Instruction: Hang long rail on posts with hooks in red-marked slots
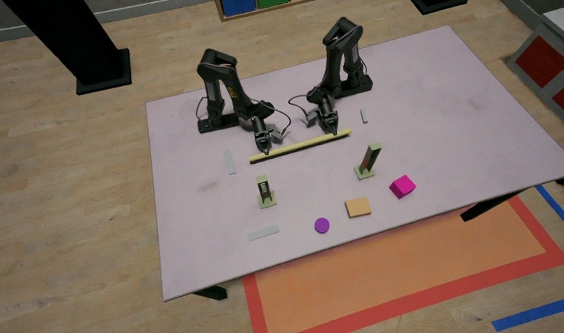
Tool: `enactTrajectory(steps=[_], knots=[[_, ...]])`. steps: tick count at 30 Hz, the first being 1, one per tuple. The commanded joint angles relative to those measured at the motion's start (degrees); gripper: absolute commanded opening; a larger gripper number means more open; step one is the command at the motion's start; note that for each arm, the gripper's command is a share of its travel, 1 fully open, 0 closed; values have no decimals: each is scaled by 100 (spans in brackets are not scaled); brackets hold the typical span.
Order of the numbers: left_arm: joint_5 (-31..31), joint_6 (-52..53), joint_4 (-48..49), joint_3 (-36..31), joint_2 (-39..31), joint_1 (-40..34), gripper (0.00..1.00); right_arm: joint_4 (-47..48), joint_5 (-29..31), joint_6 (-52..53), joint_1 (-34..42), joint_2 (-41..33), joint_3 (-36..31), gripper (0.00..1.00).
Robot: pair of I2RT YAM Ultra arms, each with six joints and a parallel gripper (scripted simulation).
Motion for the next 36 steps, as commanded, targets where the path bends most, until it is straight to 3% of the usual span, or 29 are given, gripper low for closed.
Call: enactTrajectory(steps=[1,11,36], knots=[[-258,447,1106,-92,335,45,19,1195,256,-338,-8,270,-120,19],[-157,659,1762,-175,666,65,19,1798,177,-483,-24,585,-218,19],[18,193,890,-102,391,36,19,1029,-24,-102,-35,290,-184,19]])
